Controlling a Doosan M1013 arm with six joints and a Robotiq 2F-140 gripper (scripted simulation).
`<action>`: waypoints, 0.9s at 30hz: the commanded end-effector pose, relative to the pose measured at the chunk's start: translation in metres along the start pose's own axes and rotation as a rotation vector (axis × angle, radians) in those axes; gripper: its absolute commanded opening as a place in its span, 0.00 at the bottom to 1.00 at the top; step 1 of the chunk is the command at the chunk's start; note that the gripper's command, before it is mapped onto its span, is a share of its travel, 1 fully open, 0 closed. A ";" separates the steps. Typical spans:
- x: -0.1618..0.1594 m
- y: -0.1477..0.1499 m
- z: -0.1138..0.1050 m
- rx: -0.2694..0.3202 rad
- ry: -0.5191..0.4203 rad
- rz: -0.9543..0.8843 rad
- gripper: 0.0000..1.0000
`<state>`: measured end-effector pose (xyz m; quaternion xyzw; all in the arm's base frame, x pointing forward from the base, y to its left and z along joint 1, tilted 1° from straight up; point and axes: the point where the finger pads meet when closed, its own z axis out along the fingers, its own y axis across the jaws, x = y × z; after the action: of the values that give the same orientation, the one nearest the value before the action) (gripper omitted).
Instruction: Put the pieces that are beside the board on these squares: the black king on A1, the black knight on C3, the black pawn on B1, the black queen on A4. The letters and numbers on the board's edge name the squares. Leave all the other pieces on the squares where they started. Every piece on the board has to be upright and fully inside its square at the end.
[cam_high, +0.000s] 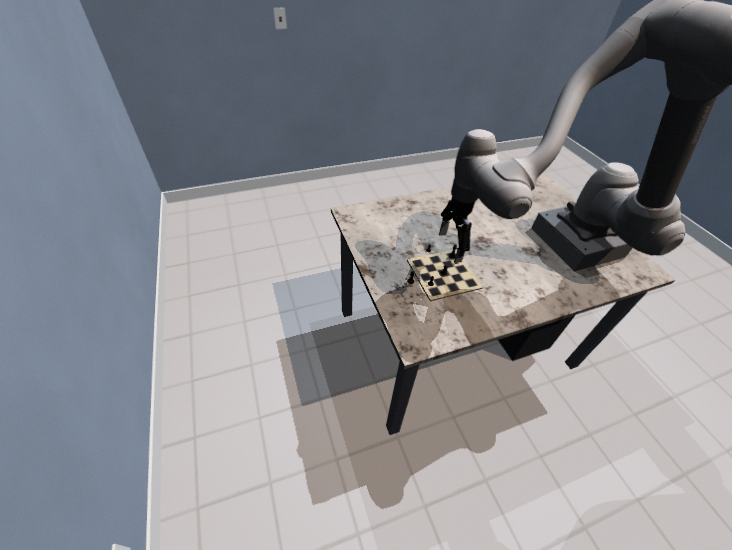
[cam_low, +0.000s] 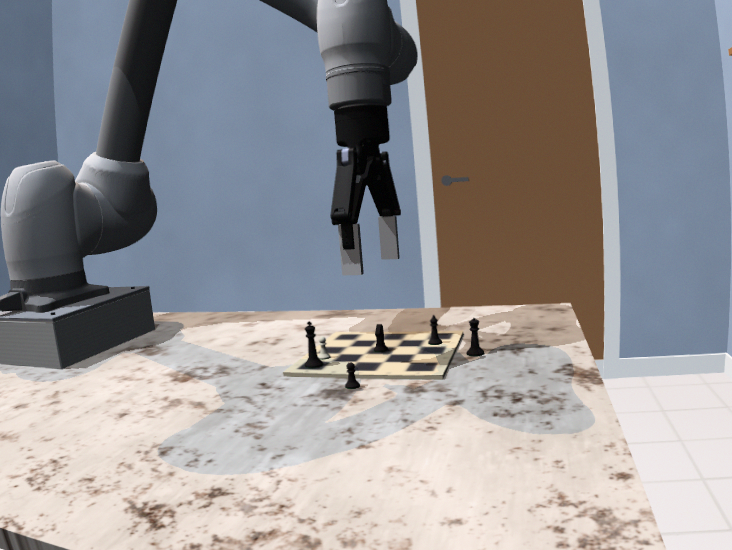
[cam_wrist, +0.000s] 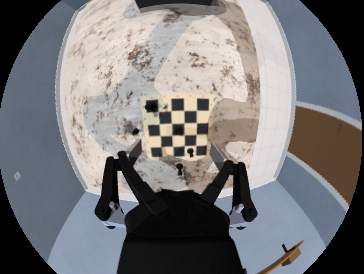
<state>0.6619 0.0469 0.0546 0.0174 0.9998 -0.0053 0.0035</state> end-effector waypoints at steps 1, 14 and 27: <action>-0.001 -0.006 0.001 0.001 0.000 0.126 1.00; -0.009 -0.063 0.008 -0.016 0.003 0.872 1.00; -0.012 -0.121 0.015 -0.043 0.017 1.654 1.00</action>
<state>0.6696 -0.0612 0.0420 0.6697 0.7422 0.0256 -0.0050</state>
